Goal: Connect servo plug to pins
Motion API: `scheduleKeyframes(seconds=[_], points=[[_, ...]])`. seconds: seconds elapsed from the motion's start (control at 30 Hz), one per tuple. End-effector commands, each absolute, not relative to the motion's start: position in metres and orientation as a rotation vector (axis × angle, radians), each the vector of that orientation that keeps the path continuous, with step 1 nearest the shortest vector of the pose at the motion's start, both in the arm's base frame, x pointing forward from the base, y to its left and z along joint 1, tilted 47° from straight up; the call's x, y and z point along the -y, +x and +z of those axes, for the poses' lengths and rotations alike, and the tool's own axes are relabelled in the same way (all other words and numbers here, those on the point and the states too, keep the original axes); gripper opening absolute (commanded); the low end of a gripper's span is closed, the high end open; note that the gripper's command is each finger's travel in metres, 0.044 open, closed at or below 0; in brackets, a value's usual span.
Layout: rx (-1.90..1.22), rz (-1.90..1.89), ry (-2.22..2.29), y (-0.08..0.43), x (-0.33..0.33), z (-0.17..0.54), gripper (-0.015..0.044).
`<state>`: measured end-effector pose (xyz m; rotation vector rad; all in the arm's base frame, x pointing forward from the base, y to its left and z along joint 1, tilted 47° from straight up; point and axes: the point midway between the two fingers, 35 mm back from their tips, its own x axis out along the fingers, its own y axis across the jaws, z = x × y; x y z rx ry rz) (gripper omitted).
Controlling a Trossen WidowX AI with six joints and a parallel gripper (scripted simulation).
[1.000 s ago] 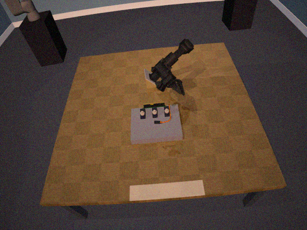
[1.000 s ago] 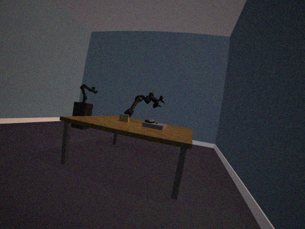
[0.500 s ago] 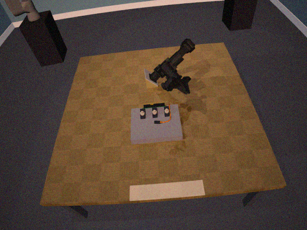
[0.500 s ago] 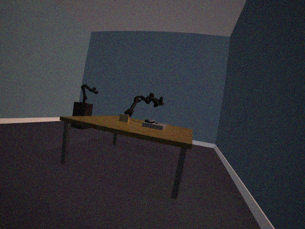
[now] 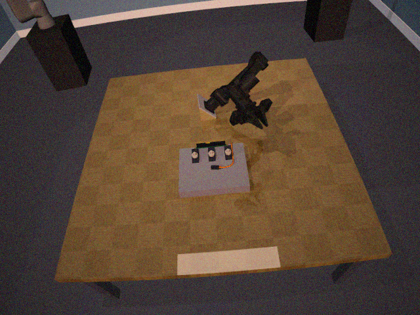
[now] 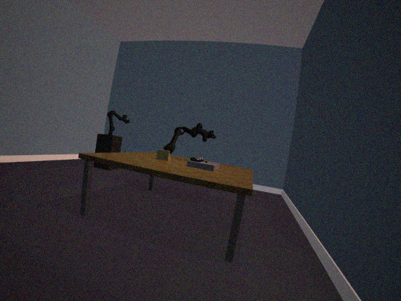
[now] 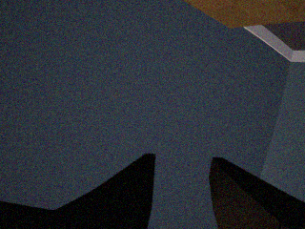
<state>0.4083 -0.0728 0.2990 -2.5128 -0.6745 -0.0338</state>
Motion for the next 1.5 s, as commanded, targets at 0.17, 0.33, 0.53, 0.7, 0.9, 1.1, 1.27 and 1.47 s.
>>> scheduleKeyframes(seconds=[0.17, 0.33, 0.53, 0.7, 0.9, 1.1, 1.27, 1.47], points=[[0.579, 0.030, -2.266, 0.405, 0.060, 0.306, 0.0115], [0.532, 0.053, -2.132, 0.403, 0.054, 0.311, 0.0115], [0.478, 0.076, -1.970, 0.400, 0.047, 0.316, 0.0115], [0.434, 0.090, -1.835, 0.397, 0.042, 0.320, 0.0115], [0.383, 0.099, -1.676, 0.392, 0.036, 0.324, 0.0115], [0.337, 0.107, -1.511, 0.387, 0.030, 0.327, 0.0115], [0.301, 0.110, -1.373, 0.382, 0.025, 0.329, 0.0115], [0.259, 0.109, -1.208, 0.376, 0.020, 0.331, 0.0115]])
